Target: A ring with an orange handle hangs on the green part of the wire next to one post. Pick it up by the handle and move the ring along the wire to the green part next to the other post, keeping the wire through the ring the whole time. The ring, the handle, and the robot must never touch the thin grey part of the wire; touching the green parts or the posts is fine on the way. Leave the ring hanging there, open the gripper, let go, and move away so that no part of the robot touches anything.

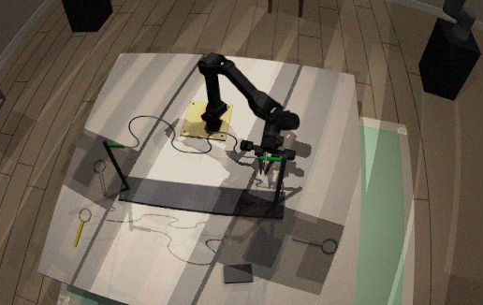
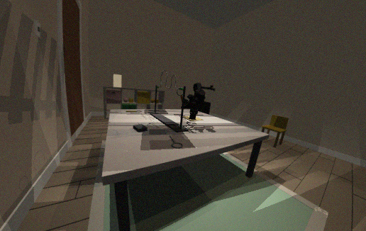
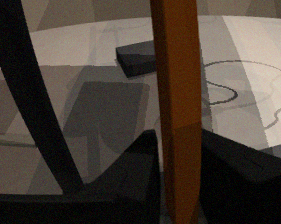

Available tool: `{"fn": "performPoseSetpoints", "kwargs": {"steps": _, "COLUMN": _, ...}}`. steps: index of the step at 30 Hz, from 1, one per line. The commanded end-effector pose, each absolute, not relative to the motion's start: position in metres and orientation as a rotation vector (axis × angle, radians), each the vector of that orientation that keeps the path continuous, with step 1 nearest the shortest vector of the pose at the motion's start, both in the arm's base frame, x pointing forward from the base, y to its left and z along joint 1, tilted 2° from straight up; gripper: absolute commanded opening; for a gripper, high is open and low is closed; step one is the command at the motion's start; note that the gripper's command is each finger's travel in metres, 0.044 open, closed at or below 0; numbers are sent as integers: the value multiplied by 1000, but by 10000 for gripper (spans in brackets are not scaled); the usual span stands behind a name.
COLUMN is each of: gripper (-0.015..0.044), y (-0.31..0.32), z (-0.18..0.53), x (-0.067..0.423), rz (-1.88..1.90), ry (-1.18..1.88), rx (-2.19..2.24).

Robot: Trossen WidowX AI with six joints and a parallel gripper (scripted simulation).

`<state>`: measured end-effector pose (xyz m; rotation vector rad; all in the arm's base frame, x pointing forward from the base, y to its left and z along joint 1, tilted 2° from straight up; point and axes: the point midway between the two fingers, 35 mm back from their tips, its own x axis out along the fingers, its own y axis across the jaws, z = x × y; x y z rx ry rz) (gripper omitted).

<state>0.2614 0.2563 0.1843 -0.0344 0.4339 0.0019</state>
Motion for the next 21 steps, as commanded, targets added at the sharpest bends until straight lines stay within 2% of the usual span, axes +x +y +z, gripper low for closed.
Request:
{"fn": "performPoseSetpoints", "kwargs": {"steps": 1, "gripper": 139, "y": 256, "z": 185, "x": 261, "rz": 2, "ry": 434, "rx": -35}}
{"fn": "performPoseSetpoints", "kwargs": {"steps": 2, "gripper": 160, "y": 256, "z": 185, "x": 259, "rz": 1, "ry": 435, "rx": -34}}
{"fn": "performPoseSetpoints", "kwargs": {"steps": 14, "gripper": 160, "y": 257, "z": 202, "x": 218, "rz": -2, "ry": 438, "rx": -33}}
{"fn": "performPoseSetpoints", "kwargs": {"steps": 21, "gripper": 160, "y": 256, "z": 204, "x": 216, "rz": -2, "ry": 437, "rx": -34}}
